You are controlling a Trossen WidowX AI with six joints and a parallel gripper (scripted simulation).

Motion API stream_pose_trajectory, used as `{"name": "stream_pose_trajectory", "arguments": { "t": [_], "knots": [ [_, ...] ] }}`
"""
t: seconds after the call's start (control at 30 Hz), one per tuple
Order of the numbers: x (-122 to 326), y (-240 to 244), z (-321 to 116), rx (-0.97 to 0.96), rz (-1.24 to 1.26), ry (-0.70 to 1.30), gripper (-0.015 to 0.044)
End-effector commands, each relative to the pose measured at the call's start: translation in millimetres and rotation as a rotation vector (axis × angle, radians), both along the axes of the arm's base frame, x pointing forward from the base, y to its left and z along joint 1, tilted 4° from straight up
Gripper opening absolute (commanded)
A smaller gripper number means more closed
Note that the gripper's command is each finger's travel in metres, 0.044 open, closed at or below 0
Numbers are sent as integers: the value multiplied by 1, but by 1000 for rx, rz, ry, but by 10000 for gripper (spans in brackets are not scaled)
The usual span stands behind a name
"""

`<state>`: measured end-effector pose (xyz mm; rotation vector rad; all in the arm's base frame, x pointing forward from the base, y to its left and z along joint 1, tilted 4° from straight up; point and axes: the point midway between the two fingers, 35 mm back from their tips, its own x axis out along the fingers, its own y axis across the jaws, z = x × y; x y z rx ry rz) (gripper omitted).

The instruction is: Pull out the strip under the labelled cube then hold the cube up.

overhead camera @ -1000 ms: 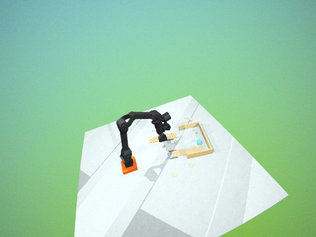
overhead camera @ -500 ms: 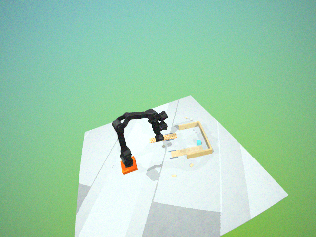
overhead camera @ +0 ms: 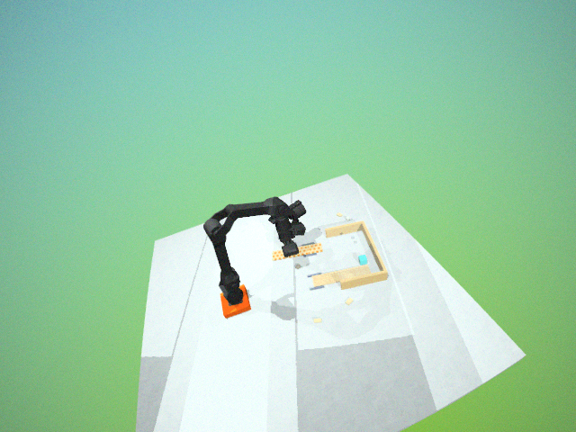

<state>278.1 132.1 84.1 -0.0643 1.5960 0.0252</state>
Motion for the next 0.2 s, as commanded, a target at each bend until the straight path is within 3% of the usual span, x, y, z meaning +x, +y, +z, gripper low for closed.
{"name": "stream_pose_trajectory", "arguments": {
  "t": [0.0,0.17],
  "knots": [
    [0,-1,0,-4,-3,-2,0],
    [0,-1,0,-4,-3,-2,0]
  ]
}}
